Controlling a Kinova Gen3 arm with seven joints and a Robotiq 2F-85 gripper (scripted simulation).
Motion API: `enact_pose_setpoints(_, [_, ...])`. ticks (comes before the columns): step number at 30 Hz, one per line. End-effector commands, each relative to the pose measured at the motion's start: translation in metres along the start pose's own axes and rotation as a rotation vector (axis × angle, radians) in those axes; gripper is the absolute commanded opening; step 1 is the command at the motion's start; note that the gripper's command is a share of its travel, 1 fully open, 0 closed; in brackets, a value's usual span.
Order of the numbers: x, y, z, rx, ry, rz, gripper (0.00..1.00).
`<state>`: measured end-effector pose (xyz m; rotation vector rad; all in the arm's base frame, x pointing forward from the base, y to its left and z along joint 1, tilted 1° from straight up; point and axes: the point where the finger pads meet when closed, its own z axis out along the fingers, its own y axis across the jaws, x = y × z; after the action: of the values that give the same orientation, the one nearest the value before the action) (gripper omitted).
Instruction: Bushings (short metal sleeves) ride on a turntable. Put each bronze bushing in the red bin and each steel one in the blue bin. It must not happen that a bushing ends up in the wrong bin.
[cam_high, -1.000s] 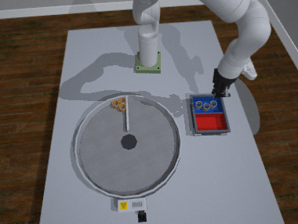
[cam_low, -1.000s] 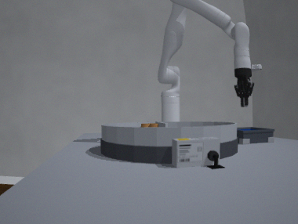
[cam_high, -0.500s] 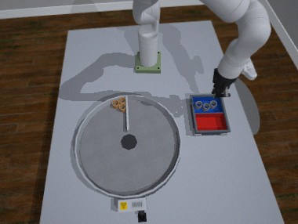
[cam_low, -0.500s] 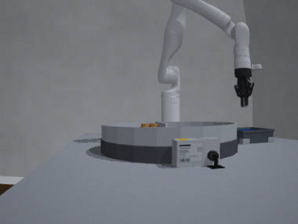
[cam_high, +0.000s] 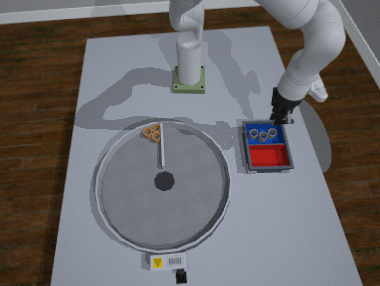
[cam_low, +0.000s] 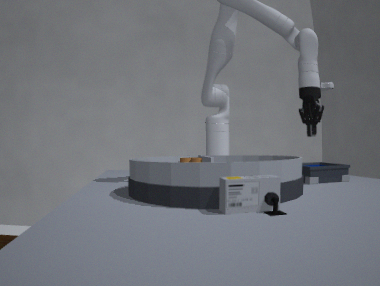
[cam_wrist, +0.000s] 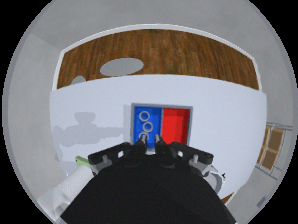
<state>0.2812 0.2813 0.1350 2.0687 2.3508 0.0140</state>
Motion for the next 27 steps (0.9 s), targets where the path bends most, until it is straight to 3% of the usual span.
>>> enact_pose_setpoints(1, [0.000,0.000,-0.001,-0.001,0.001,0.000,0.16])
enact_pose_setpoints(23, [0.000,0.000,-0.001,-0.001,0.001,0.000,0.16])
enact_pose_setpoints(27, [-0.047,-0.003,0.001,-0.001,0.001,0.015,0.14])
